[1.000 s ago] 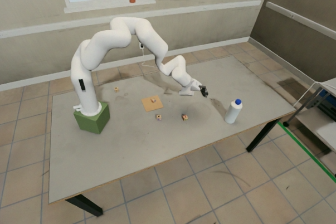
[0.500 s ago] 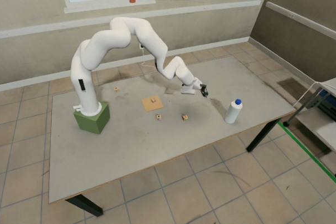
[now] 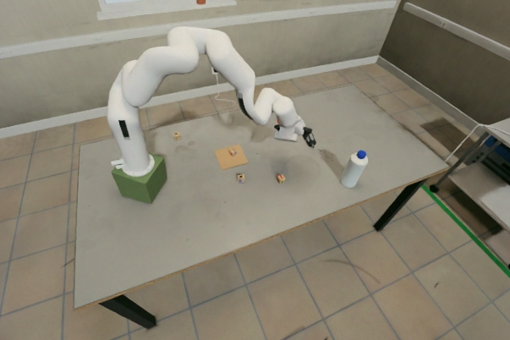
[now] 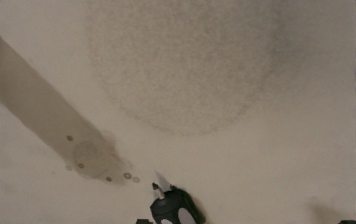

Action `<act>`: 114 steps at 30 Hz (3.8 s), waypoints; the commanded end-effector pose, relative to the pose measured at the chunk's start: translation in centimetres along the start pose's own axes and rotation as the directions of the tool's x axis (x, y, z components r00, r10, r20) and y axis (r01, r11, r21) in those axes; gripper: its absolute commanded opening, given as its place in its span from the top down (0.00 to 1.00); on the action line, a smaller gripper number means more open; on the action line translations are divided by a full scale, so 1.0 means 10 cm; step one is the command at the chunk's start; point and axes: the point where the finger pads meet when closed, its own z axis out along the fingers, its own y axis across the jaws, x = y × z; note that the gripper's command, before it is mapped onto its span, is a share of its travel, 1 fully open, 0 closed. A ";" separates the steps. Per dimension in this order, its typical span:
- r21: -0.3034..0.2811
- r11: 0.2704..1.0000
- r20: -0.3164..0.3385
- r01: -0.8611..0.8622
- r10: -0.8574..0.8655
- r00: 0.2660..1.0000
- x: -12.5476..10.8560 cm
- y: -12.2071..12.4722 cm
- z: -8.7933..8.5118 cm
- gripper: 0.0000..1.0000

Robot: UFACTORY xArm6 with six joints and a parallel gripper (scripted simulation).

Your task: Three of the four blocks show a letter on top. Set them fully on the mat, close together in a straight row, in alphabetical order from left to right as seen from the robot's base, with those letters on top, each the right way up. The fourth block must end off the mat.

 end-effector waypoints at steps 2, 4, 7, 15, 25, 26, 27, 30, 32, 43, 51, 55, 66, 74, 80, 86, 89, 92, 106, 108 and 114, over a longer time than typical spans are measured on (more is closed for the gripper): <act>-0.059 0.998 -0.056 -0.010 0.007 0.998 -0.01 0.05 0.01 0.00; -0.090 0.996 -0.089 -0.017 0.009 0.996 0.02 0.11 0.02 0.00; -0.110 0.994 -0.116 -0.024 0.011 0.993 0.06 0.16 0.03 0.00; -0.157 0.986 -0.210 -0.050 0.016 0.977 0.21 0.28 0.04 0.00; -0.179 0.980 -0.340 -0.086 0.021 0.940 0.45 0.38 0.01 0.00; -0.179 0.980 -0.356 -0.091 0.021 0.934 0.48 0.39 0.00 0.00; -0.179 0.979 -0.372 -0.095 0.022 0.928 0.51 0.40 -0.01 0.00; -0.174 0.979 -0.421 -0.108 0.025 0.907 0.61 0.41 -0.03 0.00; -0.168 0.979 -0.452 -0.116 0.028 0.892 0.68 0.42 -0.05 0.00; -0.155 0.980 -0.500 -0.126 0.033 0.865 0.79 0.42 -0.08 0.00; -0.155 0.980 -0.500 -0.126 0.033 0.865 0.79 0.42 -0.08 0.00; -0.155 0.980 -0.500 -0.126 0.033 0.865 0.79 0.42 -0.08 0.00; -0.155 0.980 -0.500 -0.126 0.033 0.865 0.79 0.42 -0.08 0.00; -0.155 0.980 -0.500 -0.126 0.033 0.865 0.79 0.42 -0.08 0.00; -0.155 0.980 -0.500 -0.126 0.033 0.865 0.79 0.42 -0.08 0.00; -0.155 0.980 -0.500 -0.126 0.033 0.865 0.79 0.42 -0.08 0.00; -0.155 0.980 -0.500 -0.126 0.033 0.865 0.79 0.42 -0.08 0.00; -0.153 0.980 -0.501 -0.129 0.036 0.865 0.78 0.45 -0.09 0.00; -0.091 0.970 -0.520 -0.226 0.147 0.841 0.43 1.58 -0.30 0.00; -0.085 0.968 -0.521 -0.236 0.158 0.839 0.42 1.70 -0.33 0.00; -0.066 0.961 -0.523 -0.269 0.196 0.830 0.38 2.12 -0.45 0.00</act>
